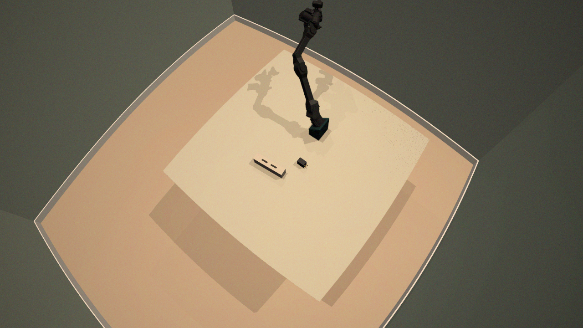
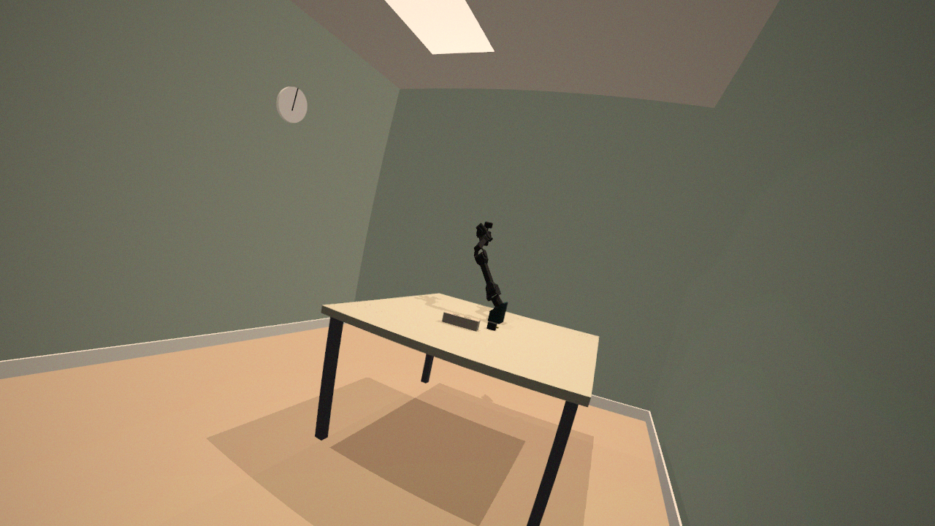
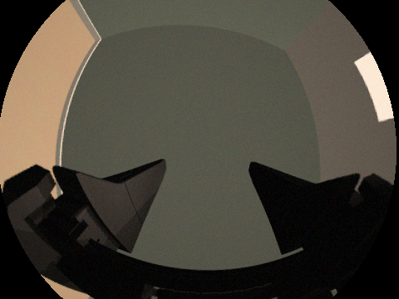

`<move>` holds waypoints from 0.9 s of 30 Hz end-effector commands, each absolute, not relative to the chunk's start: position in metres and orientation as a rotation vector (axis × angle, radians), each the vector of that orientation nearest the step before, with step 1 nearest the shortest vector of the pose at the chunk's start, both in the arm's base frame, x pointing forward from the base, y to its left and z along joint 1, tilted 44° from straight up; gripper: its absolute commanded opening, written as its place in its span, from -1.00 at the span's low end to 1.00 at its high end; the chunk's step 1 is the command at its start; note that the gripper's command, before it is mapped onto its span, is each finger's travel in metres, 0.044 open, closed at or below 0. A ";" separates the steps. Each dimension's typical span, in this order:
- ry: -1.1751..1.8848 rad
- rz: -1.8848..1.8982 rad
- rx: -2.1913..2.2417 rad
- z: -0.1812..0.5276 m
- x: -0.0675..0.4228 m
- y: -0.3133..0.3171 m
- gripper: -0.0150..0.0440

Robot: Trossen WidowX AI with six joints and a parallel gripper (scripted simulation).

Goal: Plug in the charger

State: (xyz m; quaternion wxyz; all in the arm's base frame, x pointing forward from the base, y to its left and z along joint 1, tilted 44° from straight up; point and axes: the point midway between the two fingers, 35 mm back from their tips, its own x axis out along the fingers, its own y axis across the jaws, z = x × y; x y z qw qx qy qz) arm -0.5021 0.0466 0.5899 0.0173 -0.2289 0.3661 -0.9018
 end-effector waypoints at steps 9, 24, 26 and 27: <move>1.172 -2.937 -0.530 0.561 -0.511 0.105 1.00; 1.213 -3.176 -0.140 0.501 -0.502 0.221 1.00; 1.215 -3.205 -0.084 0.493 -0.499 0.236 1.00; 1.215 -3.219 -0.056 0.489 -0.497 0.243 1.00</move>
